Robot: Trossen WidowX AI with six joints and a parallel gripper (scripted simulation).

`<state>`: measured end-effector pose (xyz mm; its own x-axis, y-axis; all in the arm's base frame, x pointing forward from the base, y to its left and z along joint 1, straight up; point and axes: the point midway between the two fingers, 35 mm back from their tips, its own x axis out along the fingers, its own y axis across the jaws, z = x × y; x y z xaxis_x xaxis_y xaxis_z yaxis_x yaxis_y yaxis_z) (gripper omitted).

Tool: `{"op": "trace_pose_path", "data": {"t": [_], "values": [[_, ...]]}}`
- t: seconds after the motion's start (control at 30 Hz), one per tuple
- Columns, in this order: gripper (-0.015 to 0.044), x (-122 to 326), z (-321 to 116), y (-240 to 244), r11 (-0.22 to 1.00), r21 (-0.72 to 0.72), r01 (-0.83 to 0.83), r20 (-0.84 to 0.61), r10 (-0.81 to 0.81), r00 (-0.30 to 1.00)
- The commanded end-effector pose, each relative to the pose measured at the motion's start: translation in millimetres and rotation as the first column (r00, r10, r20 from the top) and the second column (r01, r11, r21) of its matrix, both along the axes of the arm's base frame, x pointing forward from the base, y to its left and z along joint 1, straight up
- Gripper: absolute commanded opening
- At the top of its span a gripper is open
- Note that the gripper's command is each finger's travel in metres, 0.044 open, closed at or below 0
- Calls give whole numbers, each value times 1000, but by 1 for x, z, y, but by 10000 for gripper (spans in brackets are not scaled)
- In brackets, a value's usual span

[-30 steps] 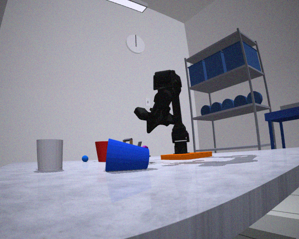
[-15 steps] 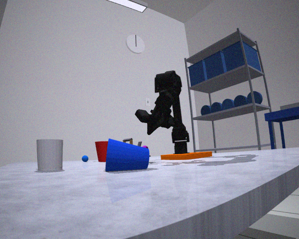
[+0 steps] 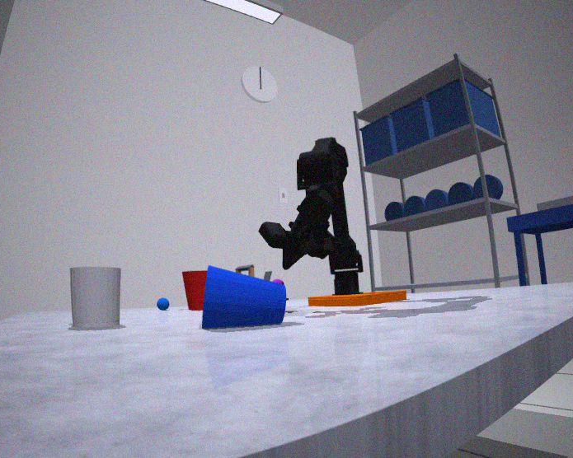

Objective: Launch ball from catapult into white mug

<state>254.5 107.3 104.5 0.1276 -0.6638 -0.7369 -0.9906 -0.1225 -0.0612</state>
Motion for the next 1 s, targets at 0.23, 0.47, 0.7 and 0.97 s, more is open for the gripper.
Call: {"op": "trace_pose_path", "data": {"t": [0.23,0.47,0.7,0.97], "values": [[0,-1,-20,-1,1000,-18,-5,-17,5,1000],[0,-1,-32,-1,1000,-21,-5,-21,5,1000],[0,-1,-44,-1,1000,-24,-5,-24,5,1000],[0,-2,-57,-2,1000,-27,-5,-28,5,1000]]}}
